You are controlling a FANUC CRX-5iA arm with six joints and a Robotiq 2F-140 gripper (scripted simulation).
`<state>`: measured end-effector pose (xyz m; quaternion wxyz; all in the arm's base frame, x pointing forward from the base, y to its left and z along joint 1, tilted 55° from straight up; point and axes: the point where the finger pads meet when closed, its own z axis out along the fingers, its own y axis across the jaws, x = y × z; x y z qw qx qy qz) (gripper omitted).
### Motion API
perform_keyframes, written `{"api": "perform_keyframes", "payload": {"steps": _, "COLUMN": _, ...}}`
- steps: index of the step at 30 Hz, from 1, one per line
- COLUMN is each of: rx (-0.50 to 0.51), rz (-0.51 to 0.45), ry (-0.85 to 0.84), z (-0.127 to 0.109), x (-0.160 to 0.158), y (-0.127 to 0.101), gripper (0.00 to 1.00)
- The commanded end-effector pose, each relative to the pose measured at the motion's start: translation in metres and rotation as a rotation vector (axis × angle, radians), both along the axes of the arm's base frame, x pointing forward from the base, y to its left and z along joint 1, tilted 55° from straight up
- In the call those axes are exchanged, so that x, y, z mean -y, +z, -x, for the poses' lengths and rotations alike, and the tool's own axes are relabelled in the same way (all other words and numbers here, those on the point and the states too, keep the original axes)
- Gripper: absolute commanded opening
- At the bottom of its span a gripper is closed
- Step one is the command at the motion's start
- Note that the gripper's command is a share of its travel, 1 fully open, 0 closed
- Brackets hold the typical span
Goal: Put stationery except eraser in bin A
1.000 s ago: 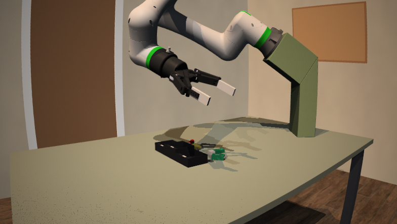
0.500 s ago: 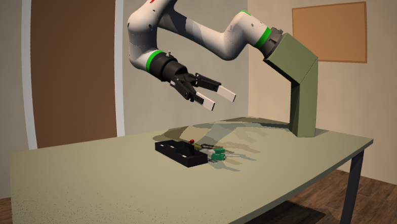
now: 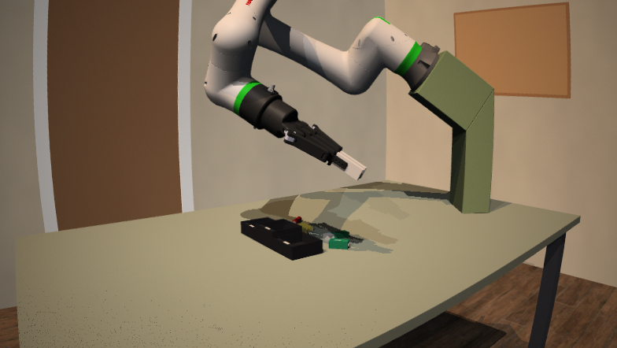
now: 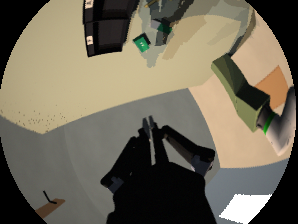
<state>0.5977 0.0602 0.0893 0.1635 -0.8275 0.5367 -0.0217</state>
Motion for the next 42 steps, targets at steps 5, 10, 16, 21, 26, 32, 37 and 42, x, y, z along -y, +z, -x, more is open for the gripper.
{"api": "perform_keyframes", "payload": {"steps": 5, "rx": -0.032, "rz": 0.162, "ry": 0.065, "z": 0.033, "x": 0.031, "y": -0.011, "gripper": 0.05}}
{"api": "perform_keyframes", "payload": {"steps": 10, "rx": -0.044, "rz": 0.245, "ry": 0.102, "z": 0.055, "x": 0.056, "y": -0.015, "gripper": 0.05}}
{"api": "perform_keyframes", "payload": {"steps": 16, "rx": -0.057, "rz": 0.372, "ry": 0.164, "z": 0.07, "x": 0.076, "y": -0.015, "gripper": 0.05}}
{"api": "perform_keyframes", "payload": {"steps": 21, "rx": -0.061, "rz": 0.454, "ry": 0.206, "z": 0.085, "x": 0.099, "y": -0.013, "gripper": 0.05}}
{"api": "perform_keyframes", "payload": {"steps": 26, "rx": -0.062, "rz": 0.572, "ry": 0.27, "z": 0.099, "x": 0.123, "y": -0.007, "gripper": 0.05}}
{"api": "perform_keyframes", "payload": {"steps": 32, "rx": -0.058, "rz": 0.652, "ry": 0.316, "z": 0.106, "x": 0.136, "y": -0.001, "gripper": 0.05}}
{"api": "perform_keyframes", "payload": {"steps": 37, "rx": -0.038, "rz": 0.809, "ry": 0.414, "z": 0.114, "x": 0.156, "y": 0.014, "gripper": 0.05}}
{"api": "perform_keyframes", "payload": {"steps": 42, "rx": -0.004, "rz": 0.961, "ry": 0.518, "z": 0.117, "x": 0.167, "y": 0.03, "gripper": 0.05}}
